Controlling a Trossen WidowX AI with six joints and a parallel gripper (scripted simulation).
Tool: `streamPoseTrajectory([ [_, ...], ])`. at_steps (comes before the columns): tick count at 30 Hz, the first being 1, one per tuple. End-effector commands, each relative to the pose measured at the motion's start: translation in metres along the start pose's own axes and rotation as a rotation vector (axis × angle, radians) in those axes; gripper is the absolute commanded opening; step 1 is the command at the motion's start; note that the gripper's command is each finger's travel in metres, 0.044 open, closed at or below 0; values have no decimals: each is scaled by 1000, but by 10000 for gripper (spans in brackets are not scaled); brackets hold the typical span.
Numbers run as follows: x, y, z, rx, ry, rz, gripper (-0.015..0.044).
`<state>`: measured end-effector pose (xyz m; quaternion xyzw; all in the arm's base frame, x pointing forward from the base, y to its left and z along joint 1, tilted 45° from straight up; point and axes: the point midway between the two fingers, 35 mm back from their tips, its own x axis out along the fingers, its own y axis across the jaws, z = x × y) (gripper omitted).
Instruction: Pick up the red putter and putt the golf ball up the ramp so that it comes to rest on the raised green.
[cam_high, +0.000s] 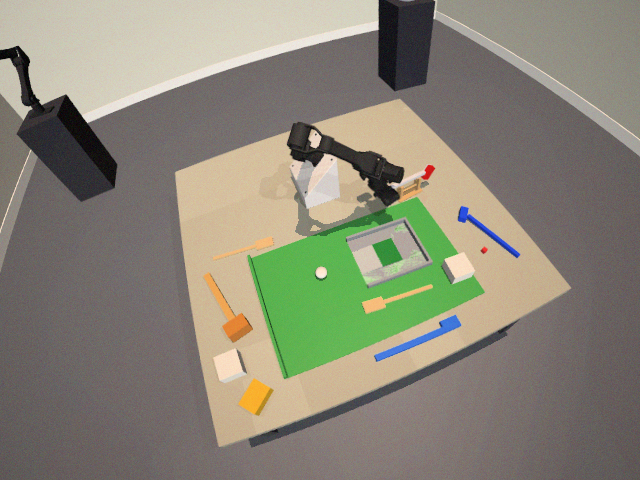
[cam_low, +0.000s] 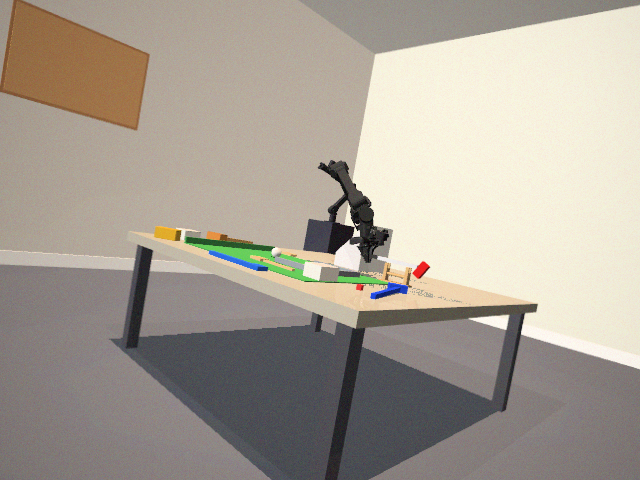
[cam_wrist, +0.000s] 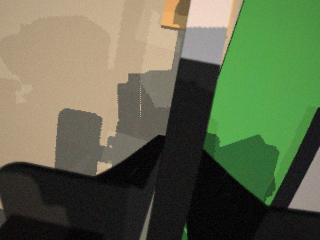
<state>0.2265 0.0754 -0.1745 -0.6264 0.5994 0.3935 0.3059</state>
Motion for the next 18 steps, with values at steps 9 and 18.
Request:
streamPoseTrajectory([
  [9,-71,1,21,3,-22,-15,0],
  [18,-81,-19,-15,168,-17,-39,0],
])
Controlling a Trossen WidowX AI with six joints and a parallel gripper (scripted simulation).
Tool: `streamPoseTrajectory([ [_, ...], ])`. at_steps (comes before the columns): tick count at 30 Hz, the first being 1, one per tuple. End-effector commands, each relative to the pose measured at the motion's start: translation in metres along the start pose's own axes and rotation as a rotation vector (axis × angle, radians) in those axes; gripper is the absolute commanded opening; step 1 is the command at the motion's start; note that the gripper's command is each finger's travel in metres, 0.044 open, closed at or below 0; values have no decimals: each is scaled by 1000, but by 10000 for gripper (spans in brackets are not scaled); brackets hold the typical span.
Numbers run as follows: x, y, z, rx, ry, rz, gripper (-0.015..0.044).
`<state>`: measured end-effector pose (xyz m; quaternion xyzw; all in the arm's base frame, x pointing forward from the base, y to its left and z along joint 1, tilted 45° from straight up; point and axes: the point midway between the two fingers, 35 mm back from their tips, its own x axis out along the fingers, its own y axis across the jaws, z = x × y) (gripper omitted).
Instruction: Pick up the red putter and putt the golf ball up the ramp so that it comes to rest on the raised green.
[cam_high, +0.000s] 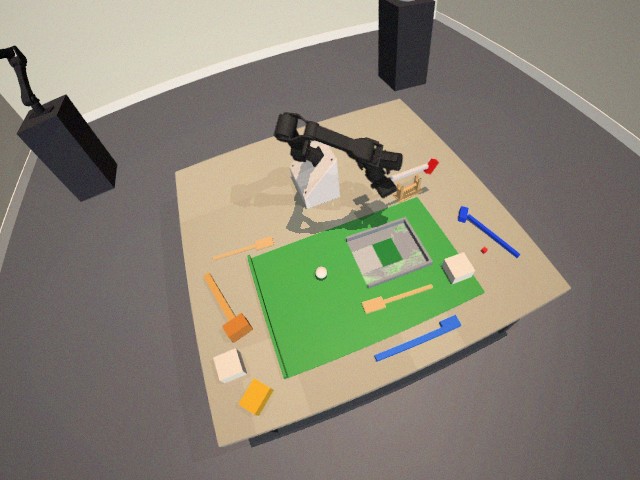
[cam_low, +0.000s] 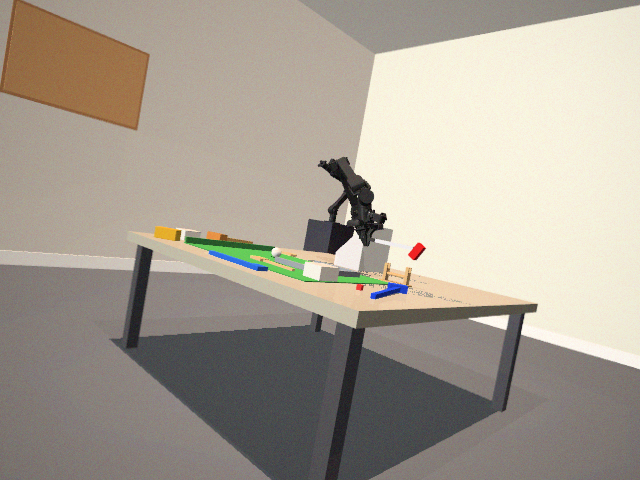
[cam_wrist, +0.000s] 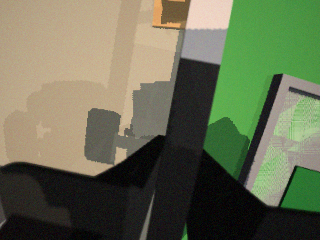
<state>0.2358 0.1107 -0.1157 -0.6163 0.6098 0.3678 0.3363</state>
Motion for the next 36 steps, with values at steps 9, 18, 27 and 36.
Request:
streamPoseTrajectory([
  [9,-35,-35,-65,330,-10,-53,0],
  [18,-54,-47,-122,578,1,-81,0],
  [27,-70,-46,-182,829,22,-111,0],
  [36,-85,-32,-241,1080,55,-144,0],
])
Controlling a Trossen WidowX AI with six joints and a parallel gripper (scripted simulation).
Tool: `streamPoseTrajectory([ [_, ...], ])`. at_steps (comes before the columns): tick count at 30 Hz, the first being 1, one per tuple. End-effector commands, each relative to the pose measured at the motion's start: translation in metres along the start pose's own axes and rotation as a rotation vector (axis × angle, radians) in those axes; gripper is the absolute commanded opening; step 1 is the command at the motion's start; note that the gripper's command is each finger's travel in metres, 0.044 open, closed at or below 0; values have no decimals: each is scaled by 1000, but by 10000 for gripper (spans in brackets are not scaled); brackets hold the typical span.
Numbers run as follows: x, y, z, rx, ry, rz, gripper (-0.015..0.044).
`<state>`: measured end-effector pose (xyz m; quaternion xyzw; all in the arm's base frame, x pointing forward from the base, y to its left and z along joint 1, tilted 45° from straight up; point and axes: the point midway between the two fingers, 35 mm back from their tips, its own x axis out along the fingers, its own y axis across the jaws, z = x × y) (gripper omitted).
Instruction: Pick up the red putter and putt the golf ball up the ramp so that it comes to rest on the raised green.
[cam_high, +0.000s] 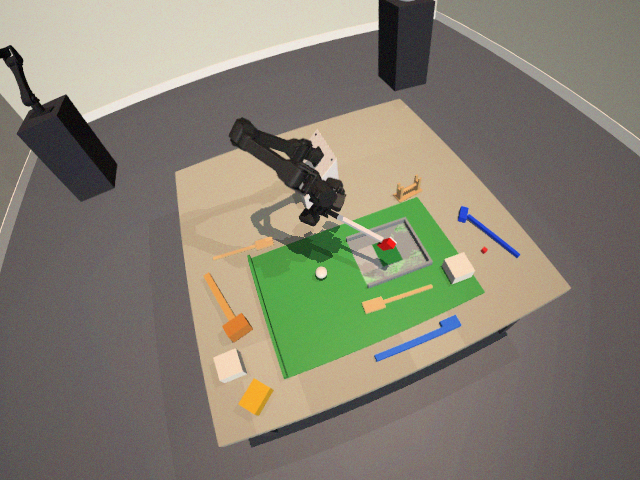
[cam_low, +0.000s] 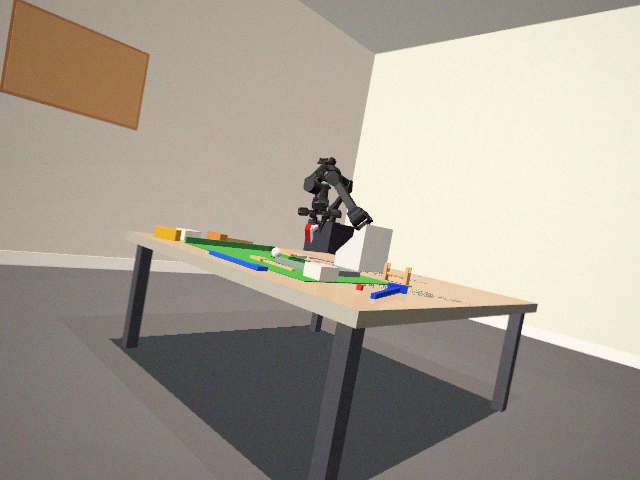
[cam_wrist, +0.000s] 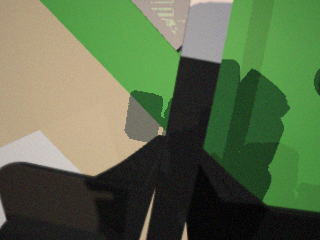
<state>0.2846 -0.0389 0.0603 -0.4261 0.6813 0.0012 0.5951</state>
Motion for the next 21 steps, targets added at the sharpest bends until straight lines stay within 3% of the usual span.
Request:
streamPoseTrajectory([
  [1,-7,-19,-21,121,7,-28,0],
  [21,-32,-72,-138,656,93,-151,0],
])
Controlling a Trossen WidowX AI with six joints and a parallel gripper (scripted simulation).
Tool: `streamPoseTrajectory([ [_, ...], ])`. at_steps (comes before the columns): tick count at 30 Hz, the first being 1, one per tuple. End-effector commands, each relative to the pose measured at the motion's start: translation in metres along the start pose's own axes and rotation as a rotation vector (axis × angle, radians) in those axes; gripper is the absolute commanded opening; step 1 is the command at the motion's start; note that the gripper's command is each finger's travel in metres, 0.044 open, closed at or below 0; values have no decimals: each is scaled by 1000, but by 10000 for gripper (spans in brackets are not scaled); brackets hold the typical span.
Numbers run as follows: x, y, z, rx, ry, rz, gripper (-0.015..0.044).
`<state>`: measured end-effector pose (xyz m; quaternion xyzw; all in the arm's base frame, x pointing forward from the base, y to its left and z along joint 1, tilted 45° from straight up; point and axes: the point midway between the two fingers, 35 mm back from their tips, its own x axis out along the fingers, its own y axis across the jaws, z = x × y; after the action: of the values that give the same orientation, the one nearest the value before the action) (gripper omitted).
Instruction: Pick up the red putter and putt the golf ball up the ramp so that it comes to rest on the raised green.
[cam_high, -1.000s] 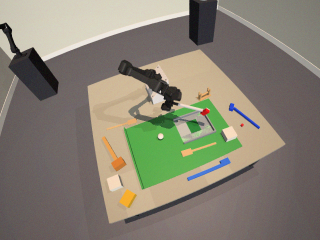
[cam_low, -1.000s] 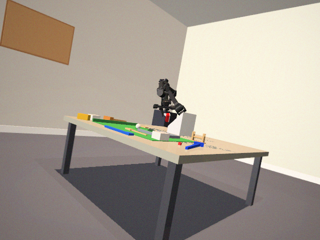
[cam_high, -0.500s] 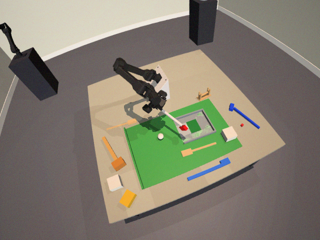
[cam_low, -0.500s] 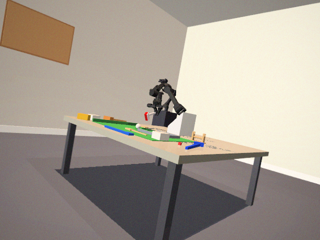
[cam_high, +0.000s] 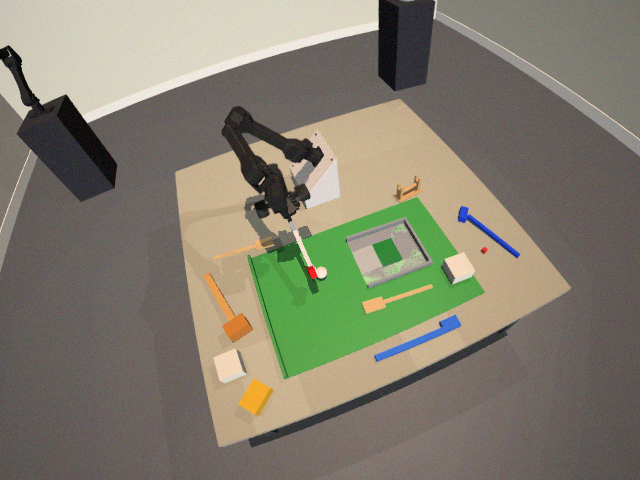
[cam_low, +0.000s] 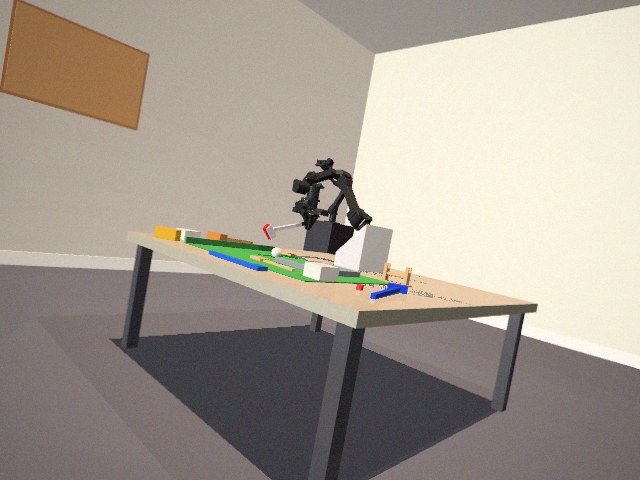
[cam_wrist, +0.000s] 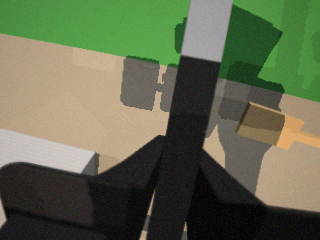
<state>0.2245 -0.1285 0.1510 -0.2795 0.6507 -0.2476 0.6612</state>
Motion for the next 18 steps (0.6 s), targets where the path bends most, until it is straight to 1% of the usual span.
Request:
streamPoseTrajectory([
  [1,-4,-14,-13,83,5,-26,0],
  [7,0,-14,-13,83,5,-26,0],
  [15,30,-16,-13,83,4,-27,0],
  [18,36,-16,-13,83,4,-28,0],
])
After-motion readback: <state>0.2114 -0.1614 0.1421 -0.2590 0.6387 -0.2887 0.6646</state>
